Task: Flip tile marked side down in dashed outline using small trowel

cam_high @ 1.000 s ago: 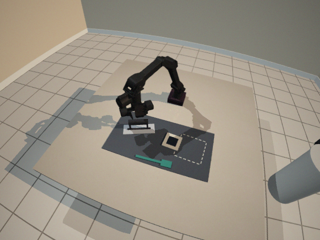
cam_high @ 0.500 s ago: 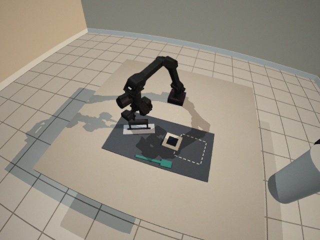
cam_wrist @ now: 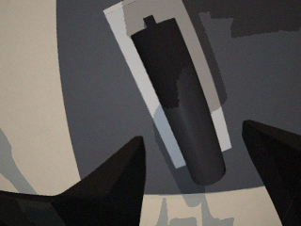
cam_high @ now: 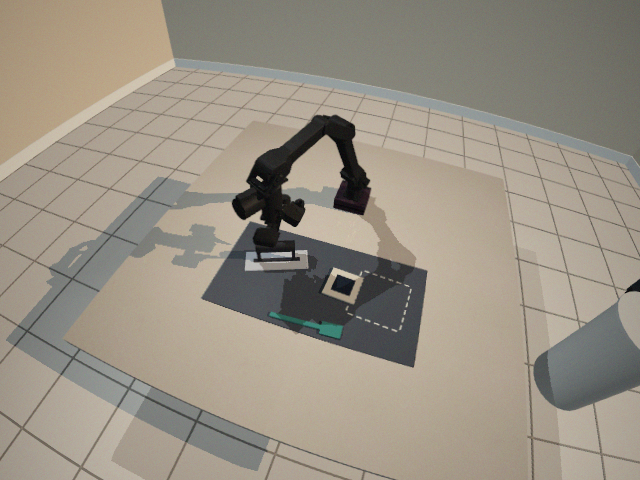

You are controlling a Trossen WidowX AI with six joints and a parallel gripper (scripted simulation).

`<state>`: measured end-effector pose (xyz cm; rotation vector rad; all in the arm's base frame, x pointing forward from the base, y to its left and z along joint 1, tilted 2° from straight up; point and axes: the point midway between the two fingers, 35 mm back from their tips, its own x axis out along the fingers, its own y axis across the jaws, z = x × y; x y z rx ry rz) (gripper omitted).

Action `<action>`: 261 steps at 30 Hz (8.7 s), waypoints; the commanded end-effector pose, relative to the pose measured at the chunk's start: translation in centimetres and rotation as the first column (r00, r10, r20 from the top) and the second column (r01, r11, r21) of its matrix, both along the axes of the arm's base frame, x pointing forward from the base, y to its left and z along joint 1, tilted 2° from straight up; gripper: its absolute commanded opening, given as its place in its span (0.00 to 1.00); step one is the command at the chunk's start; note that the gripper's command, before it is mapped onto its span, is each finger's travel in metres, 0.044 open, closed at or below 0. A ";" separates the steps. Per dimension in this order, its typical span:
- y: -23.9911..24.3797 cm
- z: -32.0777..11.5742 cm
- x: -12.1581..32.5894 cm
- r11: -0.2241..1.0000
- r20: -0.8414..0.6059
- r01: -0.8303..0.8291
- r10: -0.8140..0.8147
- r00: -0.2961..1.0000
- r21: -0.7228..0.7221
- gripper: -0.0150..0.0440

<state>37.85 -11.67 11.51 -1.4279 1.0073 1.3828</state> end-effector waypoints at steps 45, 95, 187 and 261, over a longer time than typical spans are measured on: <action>0.2 -4.6 0.3 0.969 0.006 -0.246 0.246 0.969 -0.011 0.49; 0.2 -4.6 0.3 0.975 -0.006 0.222 -0.222 0.975 0.013 0.70; -0.7 -2.2 -1.2 -0.365 -0.251 0.821 -0.927 -0.277 0.440 0.76; 1.9 -6.0 -1.7 -0.963 -0.783 -0.066 0.251 -0.570 -0.260 0.76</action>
